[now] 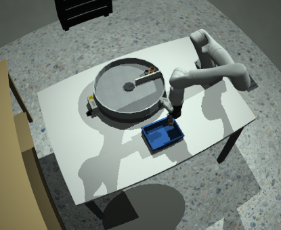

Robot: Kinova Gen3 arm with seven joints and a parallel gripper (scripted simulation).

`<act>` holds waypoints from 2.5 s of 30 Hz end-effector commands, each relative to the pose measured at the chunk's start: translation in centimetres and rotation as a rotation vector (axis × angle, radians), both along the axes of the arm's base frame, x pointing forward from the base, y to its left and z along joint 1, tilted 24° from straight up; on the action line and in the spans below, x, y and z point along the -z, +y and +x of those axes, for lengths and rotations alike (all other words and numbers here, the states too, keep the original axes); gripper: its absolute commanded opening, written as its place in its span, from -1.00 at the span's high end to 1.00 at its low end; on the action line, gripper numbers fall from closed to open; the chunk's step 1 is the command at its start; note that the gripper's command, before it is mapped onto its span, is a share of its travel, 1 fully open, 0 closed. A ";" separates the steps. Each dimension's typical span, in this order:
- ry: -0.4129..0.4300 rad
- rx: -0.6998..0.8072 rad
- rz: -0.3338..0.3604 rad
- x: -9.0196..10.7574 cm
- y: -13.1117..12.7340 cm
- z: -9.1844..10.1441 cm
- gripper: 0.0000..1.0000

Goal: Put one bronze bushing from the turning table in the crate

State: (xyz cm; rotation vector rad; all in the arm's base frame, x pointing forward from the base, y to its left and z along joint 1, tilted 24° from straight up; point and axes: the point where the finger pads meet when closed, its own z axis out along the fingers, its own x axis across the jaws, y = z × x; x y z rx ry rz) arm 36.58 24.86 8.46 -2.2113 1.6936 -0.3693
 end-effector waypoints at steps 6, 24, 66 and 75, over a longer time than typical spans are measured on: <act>-0.001 0.005 -0.002 0.0 -0.2 0.2 1.00; -0.001 0.005 -0.002 0.8 -0.1 0.5 1.00; -0.001 0.005 -0.002 3.1 0.1 1.5 1.00; -0.001 0.005 -0.002 3.1 0.1 1.5 1.00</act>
